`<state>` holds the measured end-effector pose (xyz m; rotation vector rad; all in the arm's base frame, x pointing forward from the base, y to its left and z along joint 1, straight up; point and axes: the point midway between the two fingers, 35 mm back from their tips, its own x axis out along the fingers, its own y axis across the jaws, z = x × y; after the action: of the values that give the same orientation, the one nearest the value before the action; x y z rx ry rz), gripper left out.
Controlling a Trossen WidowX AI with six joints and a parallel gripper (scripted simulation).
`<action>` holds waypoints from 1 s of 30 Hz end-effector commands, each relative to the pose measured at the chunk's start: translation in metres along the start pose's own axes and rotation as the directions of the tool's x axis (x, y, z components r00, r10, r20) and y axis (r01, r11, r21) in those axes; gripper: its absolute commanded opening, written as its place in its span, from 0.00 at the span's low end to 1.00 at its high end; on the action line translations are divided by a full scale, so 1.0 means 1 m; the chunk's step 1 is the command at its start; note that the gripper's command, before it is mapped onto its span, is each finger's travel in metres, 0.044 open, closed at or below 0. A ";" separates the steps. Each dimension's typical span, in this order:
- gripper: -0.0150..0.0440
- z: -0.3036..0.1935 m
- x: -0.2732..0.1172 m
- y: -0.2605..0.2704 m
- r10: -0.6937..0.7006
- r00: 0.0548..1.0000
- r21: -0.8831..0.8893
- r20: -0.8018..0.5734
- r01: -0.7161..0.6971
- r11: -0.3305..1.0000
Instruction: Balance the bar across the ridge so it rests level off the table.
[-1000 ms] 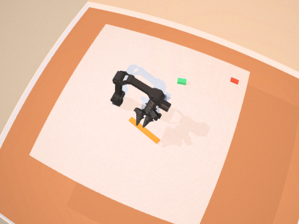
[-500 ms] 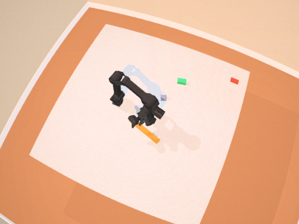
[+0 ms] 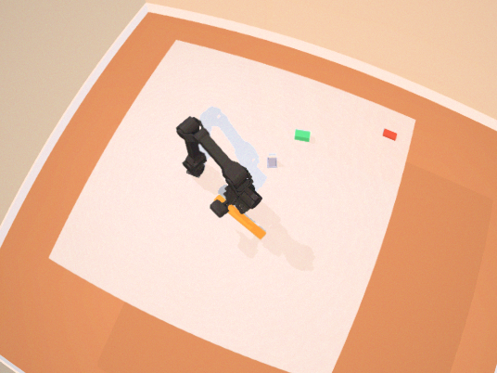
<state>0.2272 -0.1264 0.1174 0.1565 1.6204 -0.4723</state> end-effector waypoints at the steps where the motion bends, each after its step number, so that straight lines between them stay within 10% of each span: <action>1: 0.79 0.000 -0.001 0.006 0.135 0.990 -0.050 0.037 -0.133 0.990; 30: 0.79 0.004 0.045 0.019 0.206 0.977 -0.080 0.058 -0.201 0.976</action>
<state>0.2336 -0.1200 0.0739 0.2453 1.5320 -0.2660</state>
